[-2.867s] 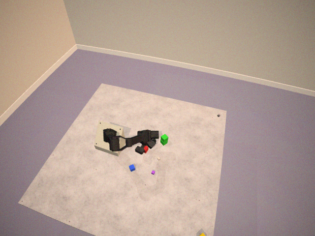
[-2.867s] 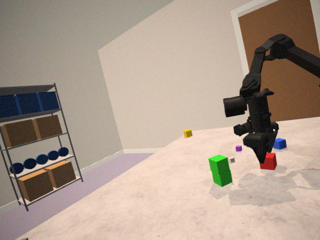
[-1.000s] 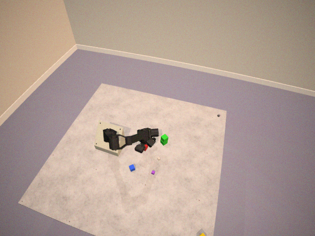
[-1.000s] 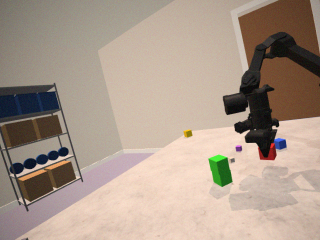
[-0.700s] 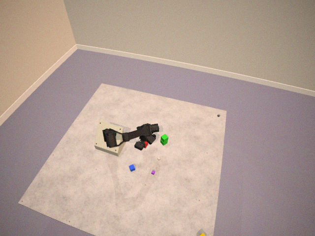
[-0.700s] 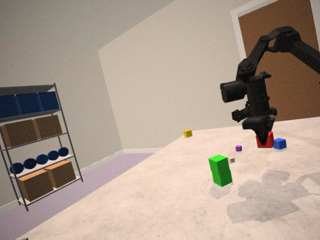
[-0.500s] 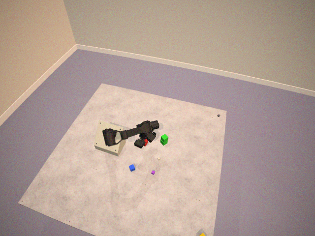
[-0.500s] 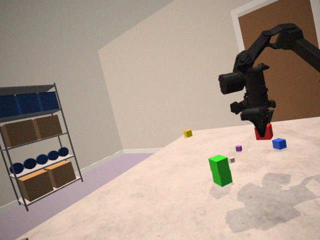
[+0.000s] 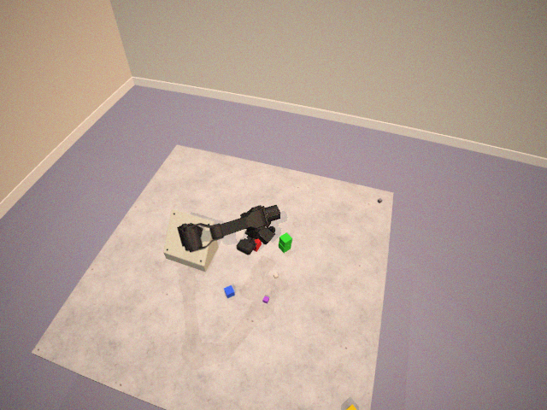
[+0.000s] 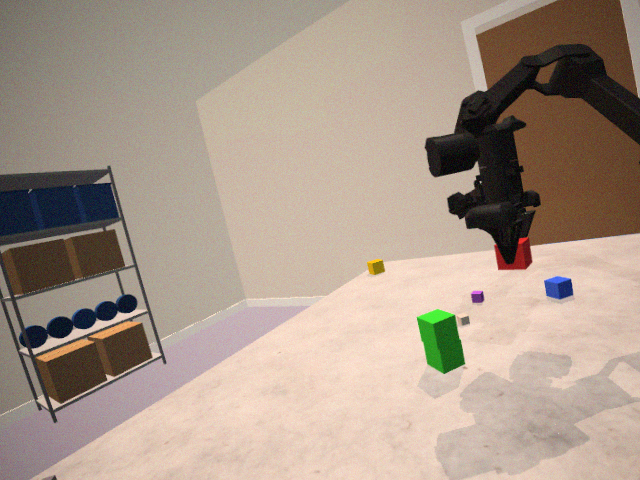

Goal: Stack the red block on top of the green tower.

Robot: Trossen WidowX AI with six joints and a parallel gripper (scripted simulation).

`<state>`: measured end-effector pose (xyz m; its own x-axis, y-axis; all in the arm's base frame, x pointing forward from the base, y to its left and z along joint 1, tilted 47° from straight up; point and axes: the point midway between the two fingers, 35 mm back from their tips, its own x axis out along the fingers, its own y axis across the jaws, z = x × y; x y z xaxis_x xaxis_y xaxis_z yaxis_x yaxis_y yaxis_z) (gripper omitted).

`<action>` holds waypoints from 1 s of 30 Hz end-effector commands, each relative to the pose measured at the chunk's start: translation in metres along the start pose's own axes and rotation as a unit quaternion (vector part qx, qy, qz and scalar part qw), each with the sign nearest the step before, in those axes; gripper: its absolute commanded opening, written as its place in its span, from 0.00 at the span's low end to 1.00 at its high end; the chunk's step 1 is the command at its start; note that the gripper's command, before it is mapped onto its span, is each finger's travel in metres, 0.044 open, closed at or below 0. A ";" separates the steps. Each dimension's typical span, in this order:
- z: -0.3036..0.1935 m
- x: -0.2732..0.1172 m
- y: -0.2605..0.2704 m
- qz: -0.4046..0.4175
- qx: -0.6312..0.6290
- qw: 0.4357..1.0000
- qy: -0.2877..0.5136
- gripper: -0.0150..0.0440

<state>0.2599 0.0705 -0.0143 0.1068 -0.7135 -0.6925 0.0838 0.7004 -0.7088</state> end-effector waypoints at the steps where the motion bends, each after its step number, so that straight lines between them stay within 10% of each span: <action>1: 0.007 0.000 0.011 -0.002 -0.001 1.000 0.005 0.25; 30: 0.069 -0.001 0.095 0.001 -0.001 1.000 0.004 0.25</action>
<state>0.3333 0.1357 -0.0623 0.1086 -0.7087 -0.6971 0.0837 0.7052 -0.7040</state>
